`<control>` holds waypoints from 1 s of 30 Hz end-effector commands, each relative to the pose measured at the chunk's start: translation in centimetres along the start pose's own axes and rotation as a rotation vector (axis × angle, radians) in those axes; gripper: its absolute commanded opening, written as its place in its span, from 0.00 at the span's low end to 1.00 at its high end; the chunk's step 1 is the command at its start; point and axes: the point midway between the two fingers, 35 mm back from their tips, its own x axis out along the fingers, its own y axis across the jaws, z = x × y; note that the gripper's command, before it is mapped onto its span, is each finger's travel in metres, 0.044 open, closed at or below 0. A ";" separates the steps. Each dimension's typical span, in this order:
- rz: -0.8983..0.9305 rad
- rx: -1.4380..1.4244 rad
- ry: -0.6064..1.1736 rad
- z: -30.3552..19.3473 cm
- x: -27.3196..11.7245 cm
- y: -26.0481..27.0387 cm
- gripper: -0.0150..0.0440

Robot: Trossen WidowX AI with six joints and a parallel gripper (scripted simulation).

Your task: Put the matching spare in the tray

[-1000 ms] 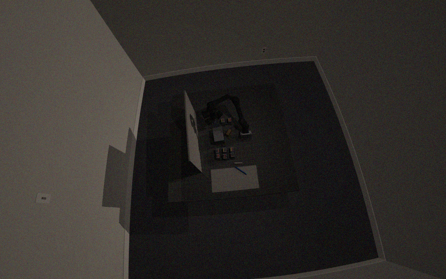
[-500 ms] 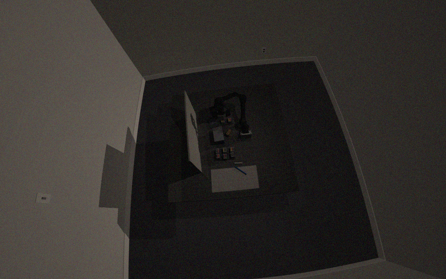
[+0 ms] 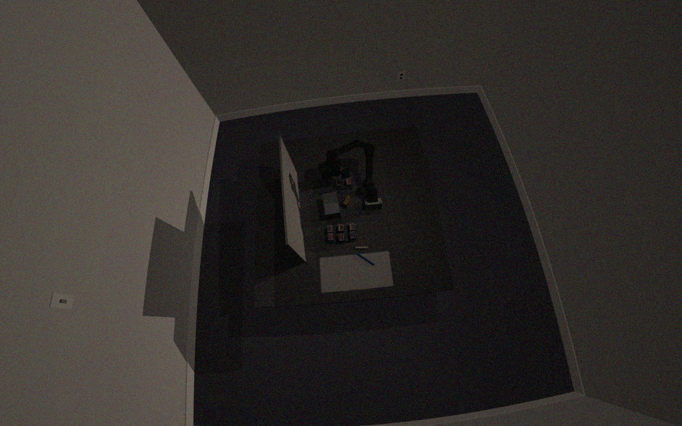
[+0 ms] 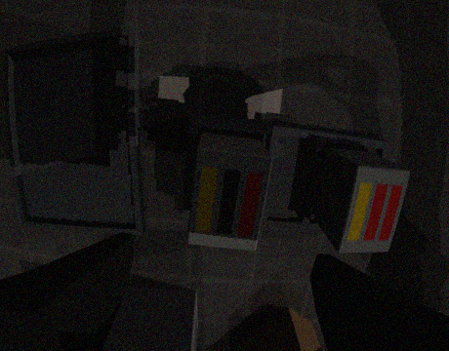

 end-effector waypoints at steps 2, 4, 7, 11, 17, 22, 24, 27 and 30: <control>-0.001 -0.004 -0.005 0.0 0.6 0.0 0.76; -0.001 -0.004 -0.004 0.0 0.9 0.0 0.76; 0.000 -0.004 -0.003 0.0 1.4 0.1 0.76; 0.000 -0.004 -0.002 -0.1 2.0 0.2 0.76; 0.000 -0.004 -0.001 -0.1 3.0 0.2 0.76; 0.001 -0.003 -0.001 -0.1 3.8 0.2 0.76; 0.001 -0.003 -0.001 -0.1 4.1 0.2 0.76; 0.001 -0.003 -0.002 0.0 4.6 0.2 0.76; 0.001 -0.003 -0.002 0.0 5.1 0.2 0.76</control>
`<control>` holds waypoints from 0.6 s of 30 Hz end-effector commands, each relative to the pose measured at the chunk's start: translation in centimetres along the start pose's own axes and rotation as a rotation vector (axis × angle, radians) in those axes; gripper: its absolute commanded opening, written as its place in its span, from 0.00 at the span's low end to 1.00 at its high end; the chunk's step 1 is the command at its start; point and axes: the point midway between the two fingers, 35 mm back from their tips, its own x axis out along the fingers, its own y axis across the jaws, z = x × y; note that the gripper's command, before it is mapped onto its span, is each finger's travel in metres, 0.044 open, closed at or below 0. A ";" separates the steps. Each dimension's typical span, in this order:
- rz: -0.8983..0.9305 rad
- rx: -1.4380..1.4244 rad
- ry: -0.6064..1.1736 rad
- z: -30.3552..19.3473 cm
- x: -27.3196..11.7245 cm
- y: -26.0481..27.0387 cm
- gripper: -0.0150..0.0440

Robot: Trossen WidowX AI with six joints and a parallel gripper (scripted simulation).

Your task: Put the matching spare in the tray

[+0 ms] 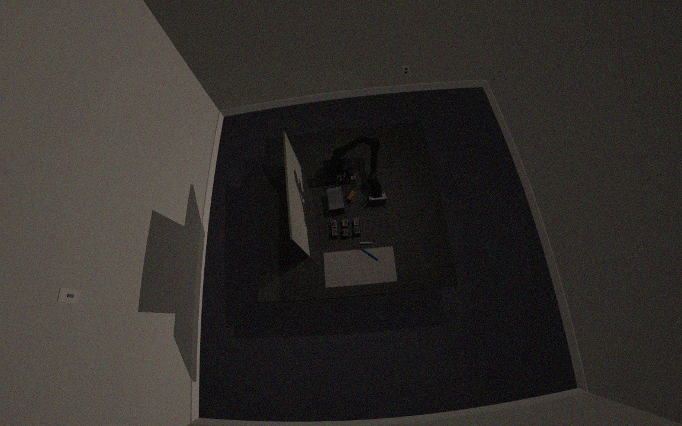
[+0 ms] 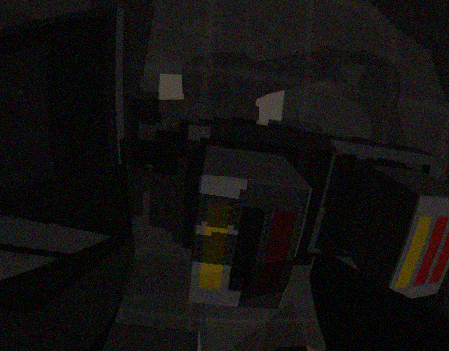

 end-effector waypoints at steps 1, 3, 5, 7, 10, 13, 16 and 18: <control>-0.003 -0.004 -0.007 0.0 0.7 -0.2 0.76; -0.003 -0.004 -0.008 0.1 1.1 -0.2 0.76; -0.002 -0.004 -0.008 0.1 1.4 -0.2 0.76; -0.002 -0.004 -0.009 0.1 1.7 -0.2 0.76; -0.002 -0.004 -0.010 0.1 2.2 -0.3 0.76; -0.002 -0.004 -0.012 0.2 2.6 -0.3 0.76; -0.002 -0.004 -0.014 0.2 3.1 -0.4 0.76; -0.002 -0.004 -0.015 0.3 3.4 -0.4 0.76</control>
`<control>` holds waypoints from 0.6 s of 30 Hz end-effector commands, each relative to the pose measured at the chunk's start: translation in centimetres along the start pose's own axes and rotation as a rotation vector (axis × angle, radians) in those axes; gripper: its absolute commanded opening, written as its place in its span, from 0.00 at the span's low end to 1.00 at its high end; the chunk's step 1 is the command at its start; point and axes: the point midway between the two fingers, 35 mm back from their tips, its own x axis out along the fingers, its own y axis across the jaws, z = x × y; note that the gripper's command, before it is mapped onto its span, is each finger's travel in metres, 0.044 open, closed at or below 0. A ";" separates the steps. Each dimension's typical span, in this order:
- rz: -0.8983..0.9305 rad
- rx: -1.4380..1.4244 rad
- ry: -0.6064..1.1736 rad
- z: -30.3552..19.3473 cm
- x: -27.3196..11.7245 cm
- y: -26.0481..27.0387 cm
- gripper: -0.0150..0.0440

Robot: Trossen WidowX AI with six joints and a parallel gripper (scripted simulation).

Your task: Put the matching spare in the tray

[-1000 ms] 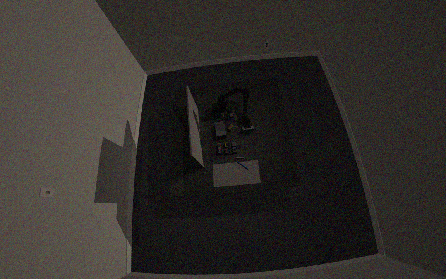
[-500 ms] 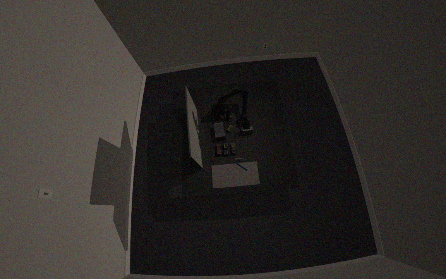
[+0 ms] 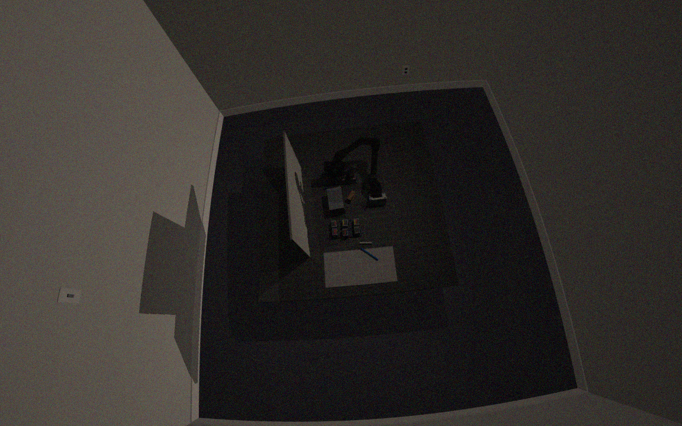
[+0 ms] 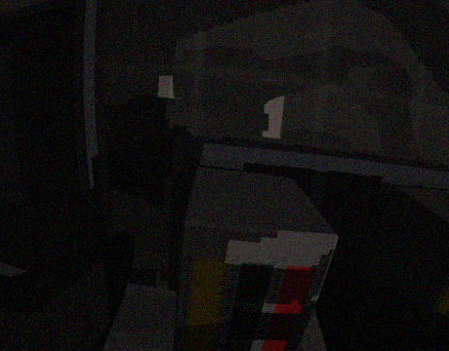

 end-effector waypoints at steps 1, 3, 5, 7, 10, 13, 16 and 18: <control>-0.004 -0.005 -0.008 0.1 0.6 -0.2 0.76; -0.004 -0.005 -0.008 0.1 0.6 -0.2 0.76; -0.004 -0.005 -0.008 0.1 0.6 -0.2 0.76; -0.004 -0.005 -0.008 0.1 0.6 -0.2 0.76; -0.002 -0.001 -0.002 0.0 0.5 -0.2 0.72; -0.002 -0.001 -0.002 0.0 0.5 -0.2 0.58; -0.002 -0.001 -0.002 0.0 0.5 -0.2 0.52; -0.002 -0.001 -0.002 0.0 0.5 -0.2 0.50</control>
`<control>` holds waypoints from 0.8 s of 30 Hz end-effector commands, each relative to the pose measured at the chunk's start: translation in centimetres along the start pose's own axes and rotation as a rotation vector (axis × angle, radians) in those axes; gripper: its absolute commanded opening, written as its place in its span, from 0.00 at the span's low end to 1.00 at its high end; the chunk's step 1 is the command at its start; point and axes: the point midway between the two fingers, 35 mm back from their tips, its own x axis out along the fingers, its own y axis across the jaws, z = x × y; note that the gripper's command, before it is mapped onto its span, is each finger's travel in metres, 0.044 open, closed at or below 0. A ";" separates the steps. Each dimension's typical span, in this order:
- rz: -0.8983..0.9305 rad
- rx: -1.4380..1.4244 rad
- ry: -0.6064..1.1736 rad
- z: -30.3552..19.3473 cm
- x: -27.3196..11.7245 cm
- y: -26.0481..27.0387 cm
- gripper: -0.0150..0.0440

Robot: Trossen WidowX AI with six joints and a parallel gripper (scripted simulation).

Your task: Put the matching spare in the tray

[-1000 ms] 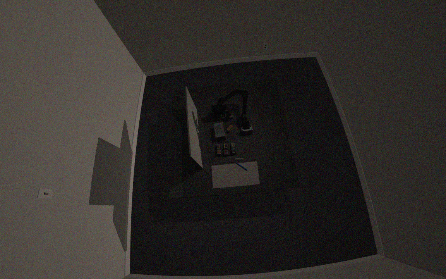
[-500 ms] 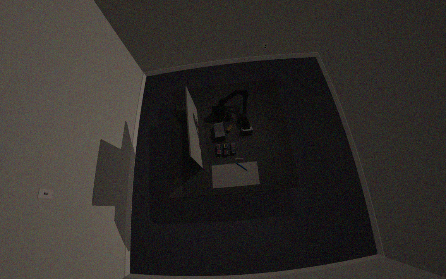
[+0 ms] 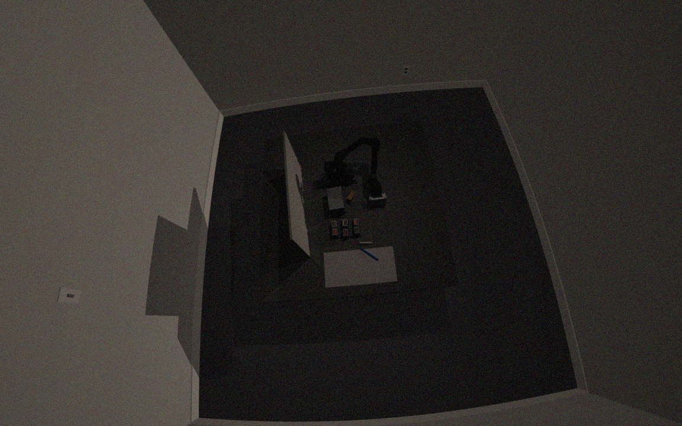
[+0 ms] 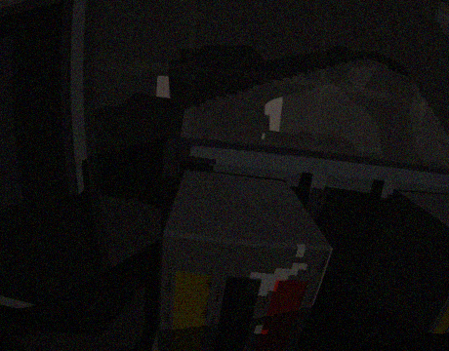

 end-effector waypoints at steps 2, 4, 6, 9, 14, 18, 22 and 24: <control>0.002 0.002 0.000 0.0 0.0 0.1 0.47; 0.002 0.002 0.000 0.0 0.0 0.1 0.42; 0.002 0.002 0.000 0.0 0.0 0.1 0.33; 0.002 0.002 0.000 0.0 0.0 0.1 0.25; 0.002 0.002 0.000 0.0 0.0 0.1 0.25; 0.002 0.002 0.002 -0.1 -0.8 0.2 0.25; 0.001 0.000 0.006 -0.2 -2.8 0.3 0.25; 0.000 -0.001 0.006 -0.2 -3.9 0.3 0.25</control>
